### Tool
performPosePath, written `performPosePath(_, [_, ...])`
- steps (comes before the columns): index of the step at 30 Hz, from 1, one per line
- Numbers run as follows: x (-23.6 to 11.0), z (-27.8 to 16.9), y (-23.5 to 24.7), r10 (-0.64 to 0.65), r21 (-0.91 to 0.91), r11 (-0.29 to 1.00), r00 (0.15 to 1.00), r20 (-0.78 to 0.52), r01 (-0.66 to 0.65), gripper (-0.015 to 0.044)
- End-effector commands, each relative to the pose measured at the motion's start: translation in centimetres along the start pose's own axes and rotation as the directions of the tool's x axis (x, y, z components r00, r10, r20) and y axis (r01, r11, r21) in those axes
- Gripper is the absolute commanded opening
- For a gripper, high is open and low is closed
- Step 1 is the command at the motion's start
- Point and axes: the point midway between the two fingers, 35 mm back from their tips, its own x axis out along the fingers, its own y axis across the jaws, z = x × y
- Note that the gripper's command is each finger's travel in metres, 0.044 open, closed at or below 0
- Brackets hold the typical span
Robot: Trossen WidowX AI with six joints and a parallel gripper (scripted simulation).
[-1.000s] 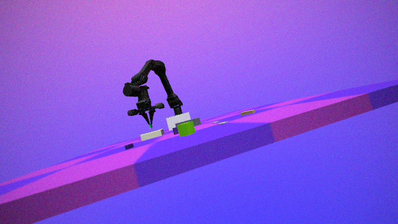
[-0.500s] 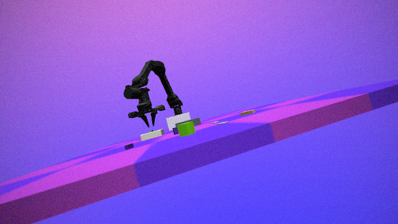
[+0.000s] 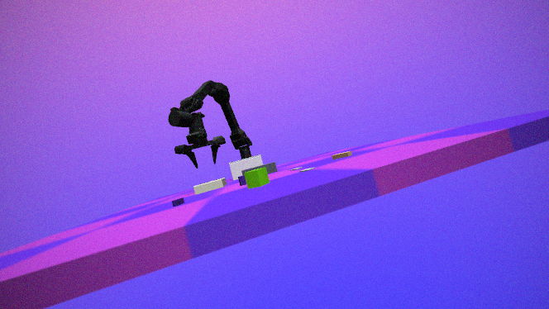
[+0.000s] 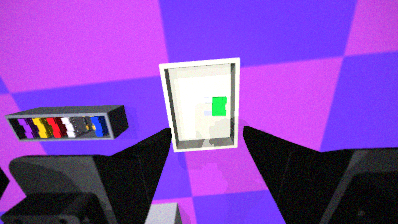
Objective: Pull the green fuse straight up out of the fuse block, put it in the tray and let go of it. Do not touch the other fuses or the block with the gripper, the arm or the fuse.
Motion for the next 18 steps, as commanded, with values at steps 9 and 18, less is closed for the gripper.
performPosePath(9, [-0.12, -0.13, 0.07, 0.004, 0.000, 1.000, 1.000, -0.007, -0.004, 0.0330])
performPosePath(18, [-0.12, -0.13, 0.07, 0.004, 0.000, 1.000, 1.000, -0.007, -0.004, 0.0330])
